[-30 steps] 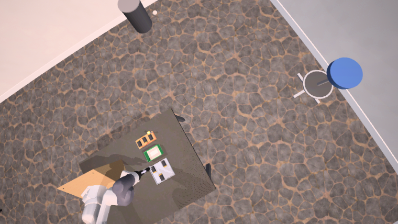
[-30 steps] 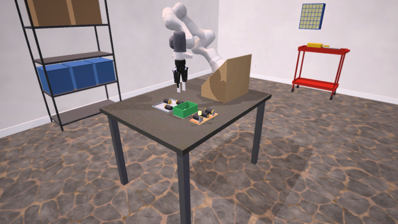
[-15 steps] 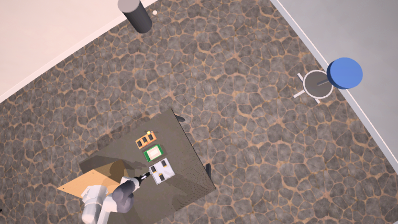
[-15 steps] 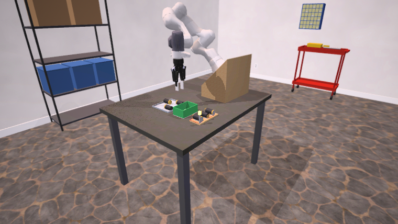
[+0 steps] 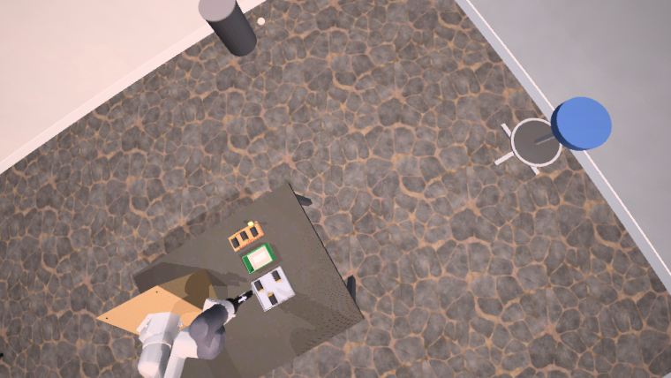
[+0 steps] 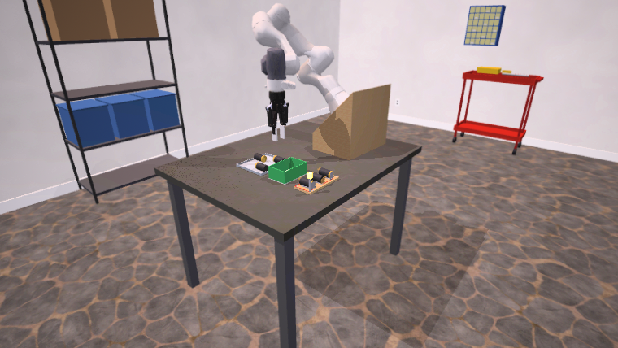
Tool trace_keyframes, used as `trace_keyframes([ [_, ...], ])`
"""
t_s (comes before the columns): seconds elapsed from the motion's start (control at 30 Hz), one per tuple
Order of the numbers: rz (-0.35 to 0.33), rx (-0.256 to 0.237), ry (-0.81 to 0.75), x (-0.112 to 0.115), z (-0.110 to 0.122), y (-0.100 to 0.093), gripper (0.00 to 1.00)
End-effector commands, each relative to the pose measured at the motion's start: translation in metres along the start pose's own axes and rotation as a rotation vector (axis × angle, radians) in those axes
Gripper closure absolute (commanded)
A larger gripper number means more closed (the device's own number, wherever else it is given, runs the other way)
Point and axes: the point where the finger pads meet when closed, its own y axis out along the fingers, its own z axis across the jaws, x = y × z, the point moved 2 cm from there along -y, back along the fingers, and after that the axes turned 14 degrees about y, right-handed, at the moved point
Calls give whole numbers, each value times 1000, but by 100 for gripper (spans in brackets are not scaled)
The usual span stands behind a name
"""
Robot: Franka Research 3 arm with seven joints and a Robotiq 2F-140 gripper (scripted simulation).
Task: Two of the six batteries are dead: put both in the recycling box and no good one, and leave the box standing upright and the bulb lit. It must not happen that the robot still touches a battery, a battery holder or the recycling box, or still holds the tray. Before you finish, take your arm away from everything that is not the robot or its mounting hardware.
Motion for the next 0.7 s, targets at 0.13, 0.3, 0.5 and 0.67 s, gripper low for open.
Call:
trace_keyframes([
  [0.13,2,3,-13,0,1,0,71],
  [0.3,2,3,-13,0,1,16,71],
  [0.5,2,3,-13,0,1,71,71],
  [0.67,2,3,-13,0,1,71,71],
])
